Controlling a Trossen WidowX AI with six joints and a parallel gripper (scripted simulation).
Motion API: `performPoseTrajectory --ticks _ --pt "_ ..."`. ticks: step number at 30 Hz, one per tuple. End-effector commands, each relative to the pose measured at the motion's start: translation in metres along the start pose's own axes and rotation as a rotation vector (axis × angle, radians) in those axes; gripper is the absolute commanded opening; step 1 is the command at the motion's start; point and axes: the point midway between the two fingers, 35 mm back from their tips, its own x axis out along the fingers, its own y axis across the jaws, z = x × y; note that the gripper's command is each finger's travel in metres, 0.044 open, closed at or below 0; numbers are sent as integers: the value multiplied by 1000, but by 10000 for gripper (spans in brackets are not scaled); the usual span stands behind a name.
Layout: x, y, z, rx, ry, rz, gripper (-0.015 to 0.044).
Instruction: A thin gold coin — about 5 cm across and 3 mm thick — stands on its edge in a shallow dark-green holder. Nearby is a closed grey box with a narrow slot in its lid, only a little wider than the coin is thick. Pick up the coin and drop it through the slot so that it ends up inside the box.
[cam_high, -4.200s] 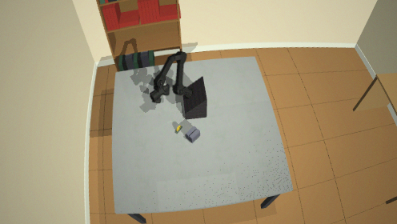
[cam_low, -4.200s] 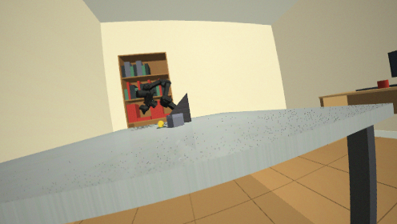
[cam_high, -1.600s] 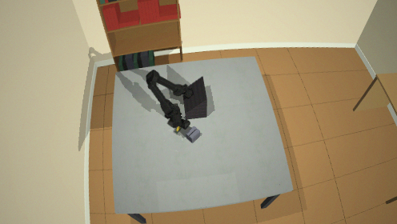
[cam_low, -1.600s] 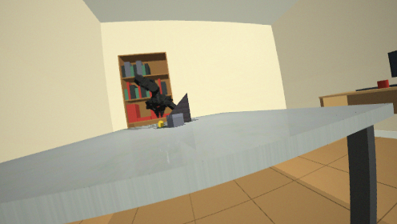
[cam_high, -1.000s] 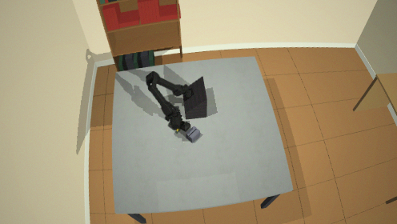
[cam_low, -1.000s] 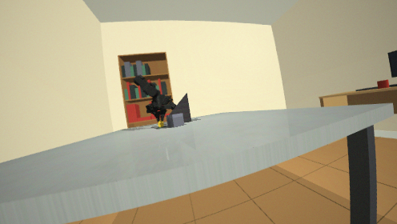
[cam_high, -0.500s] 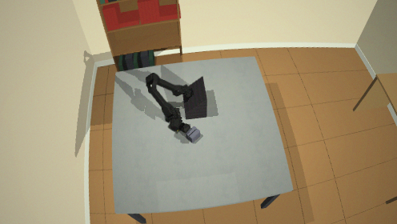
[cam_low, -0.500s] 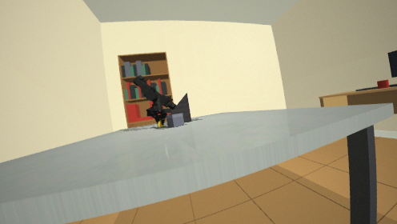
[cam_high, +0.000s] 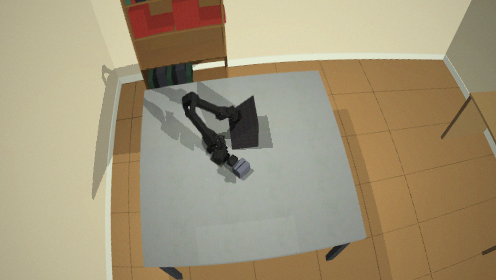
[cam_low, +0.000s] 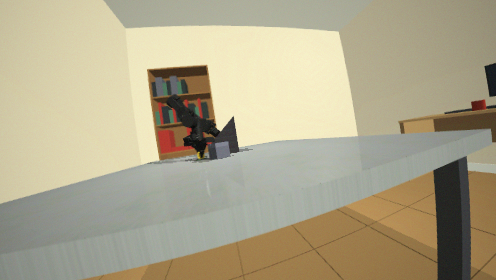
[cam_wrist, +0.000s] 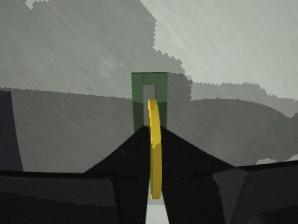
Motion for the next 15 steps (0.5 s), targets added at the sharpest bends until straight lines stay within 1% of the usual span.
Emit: performPoseTrajectory --ticks 1,5,15 --pt "1 1 -1 -8 4 2 0" --pt "-2 2 -1 -8 5 3 0" --pt "-26 6 1 -8 10 9 0"
